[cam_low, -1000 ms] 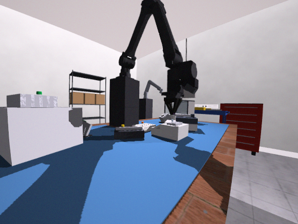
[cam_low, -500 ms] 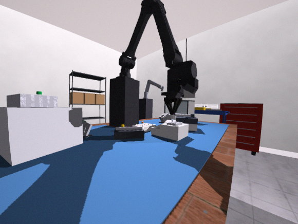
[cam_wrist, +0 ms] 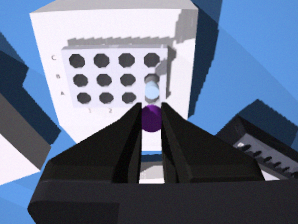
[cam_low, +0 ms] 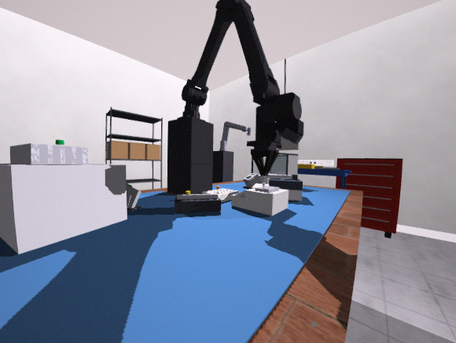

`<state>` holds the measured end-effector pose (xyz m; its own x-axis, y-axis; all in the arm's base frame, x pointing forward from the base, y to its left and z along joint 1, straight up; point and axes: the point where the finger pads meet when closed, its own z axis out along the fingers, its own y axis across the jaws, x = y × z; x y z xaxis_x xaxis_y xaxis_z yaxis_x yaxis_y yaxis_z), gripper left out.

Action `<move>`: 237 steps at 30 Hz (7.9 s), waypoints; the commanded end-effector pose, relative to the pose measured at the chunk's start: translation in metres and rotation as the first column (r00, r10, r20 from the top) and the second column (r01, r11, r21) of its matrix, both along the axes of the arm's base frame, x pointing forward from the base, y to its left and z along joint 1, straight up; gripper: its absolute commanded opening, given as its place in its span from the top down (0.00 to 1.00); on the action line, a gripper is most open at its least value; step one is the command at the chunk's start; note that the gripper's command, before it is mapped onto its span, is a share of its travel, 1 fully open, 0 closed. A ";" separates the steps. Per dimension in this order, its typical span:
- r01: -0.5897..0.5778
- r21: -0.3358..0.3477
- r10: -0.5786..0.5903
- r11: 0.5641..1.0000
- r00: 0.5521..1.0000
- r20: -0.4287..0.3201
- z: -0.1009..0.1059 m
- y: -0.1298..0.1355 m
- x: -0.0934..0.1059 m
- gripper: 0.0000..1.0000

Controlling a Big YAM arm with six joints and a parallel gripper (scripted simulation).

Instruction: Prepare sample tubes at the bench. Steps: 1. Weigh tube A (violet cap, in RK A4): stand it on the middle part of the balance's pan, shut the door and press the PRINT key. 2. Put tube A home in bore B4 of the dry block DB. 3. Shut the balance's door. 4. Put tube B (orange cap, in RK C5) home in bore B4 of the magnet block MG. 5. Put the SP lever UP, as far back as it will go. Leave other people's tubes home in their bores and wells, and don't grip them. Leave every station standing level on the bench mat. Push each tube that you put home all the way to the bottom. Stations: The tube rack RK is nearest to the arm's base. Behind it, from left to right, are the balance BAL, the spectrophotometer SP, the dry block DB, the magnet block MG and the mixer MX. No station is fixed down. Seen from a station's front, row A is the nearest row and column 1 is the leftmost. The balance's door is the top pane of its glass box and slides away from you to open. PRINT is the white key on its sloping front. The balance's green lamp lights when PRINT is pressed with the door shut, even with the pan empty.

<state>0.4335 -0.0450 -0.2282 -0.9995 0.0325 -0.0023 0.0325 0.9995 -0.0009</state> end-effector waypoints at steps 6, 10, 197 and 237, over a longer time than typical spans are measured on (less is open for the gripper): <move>0.000 -0.001 0.000 1.000 1.000 0.016 0.002 -0.002 0.008 0.91; 0.000 0.000 0.000 1.000 1.000 0.003 -0.006 -0.004 0.004 0.91; 0.000 0.000 0.000 1.000 1.000 0.008 -0.036 -0.005 0.006 0.91; 0.001 0.000 -0.001 1.000 1.000 0.005 -0.036 -0.006 0.005 0.91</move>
